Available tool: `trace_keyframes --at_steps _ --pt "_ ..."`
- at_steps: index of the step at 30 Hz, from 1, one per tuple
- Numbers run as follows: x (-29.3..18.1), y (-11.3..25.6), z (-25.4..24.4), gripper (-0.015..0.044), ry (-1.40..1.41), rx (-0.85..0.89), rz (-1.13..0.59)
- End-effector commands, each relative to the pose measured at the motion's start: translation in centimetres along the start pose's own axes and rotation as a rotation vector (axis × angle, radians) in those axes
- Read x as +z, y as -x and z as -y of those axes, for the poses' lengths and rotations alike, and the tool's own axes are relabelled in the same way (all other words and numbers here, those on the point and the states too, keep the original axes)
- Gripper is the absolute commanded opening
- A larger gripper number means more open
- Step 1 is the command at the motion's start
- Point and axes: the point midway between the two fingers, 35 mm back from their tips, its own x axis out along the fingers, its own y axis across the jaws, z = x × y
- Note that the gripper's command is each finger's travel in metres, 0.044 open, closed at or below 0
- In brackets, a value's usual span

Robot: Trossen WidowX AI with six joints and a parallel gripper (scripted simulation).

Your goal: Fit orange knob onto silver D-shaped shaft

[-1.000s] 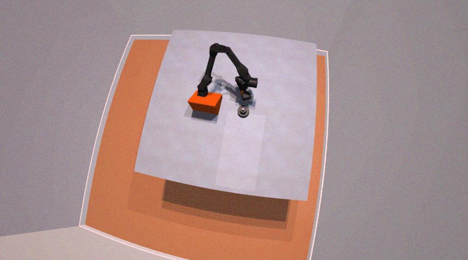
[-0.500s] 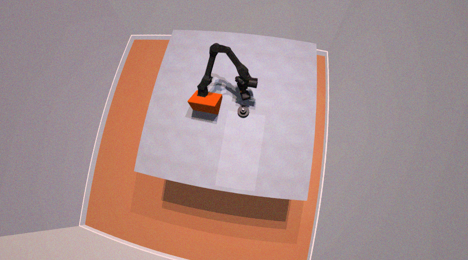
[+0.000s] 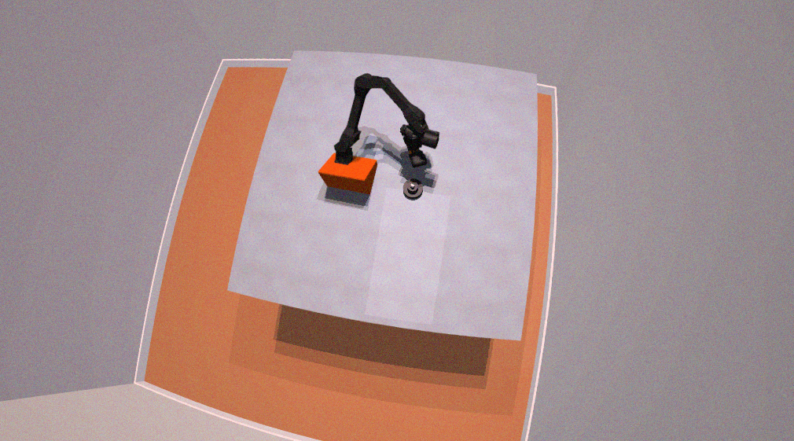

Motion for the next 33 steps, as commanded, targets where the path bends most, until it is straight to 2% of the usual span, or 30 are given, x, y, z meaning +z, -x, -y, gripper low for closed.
trace_keyframes --at_steps 1,26,33 --pt "0.1 1.6 0.3 0.0 0.006 -0.009 -0.001" --pt "0.3 9.5 0.4 0.0 0.006 0.001 0.001" --pt "0.1 9.5 1.2 0.0 0.006 0.0 0.001"
